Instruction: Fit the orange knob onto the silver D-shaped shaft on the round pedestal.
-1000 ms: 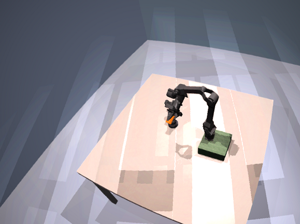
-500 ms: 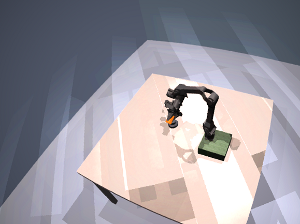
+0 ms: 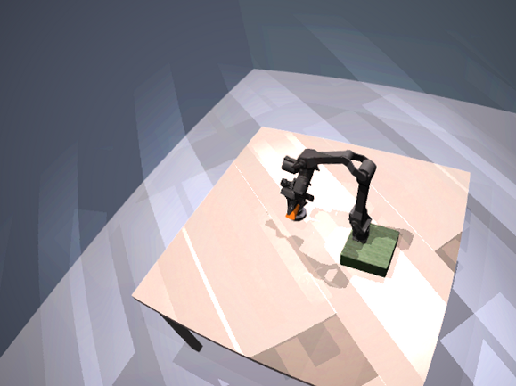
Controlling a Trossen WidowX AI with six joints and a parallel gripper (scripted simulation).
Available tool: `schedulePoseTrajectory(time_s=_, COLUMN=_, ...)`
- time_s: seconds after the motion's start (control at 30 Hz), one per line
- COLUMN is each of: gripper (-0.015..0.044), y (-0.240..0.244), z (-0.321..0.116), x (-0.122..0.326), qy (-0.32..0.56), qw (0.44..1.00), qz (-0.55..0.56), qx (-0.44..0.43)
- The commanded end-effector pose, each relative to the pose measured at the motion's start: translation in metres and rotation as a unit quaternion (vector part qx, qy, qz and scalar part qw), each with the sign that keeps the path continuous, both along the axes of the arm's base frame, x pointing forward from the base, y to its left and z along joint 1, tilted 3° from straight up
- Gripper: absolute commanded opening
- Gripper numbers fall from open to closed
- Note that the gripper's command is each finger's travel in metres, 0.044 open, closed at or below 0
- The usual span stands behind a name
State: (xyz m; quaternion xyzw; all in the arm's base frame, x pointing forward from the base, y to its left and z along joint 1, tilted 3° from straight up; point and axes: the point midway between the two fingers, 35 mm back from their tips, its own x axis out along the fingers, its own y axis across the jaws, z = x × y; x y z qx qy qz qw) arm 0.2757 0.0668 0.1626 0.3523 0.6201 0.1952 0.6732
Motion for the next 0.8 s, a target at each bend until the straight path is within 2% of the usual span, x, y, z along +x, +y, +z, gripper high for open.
schedulePoseTrajectory(time_s=0.0, gripper=0.0000, y=0.003, z=-0.005, x=0.001, qy=0.006, qw=0.999, qz=-0.001, qx=-0.051)
schedulePoseTrajectory(time_s=0.77, gripper=0.0000, y=0.019, z=-0.053, x=0.004, qy=0.074, qw=0.942, qz=0.002, qx=-0.329)
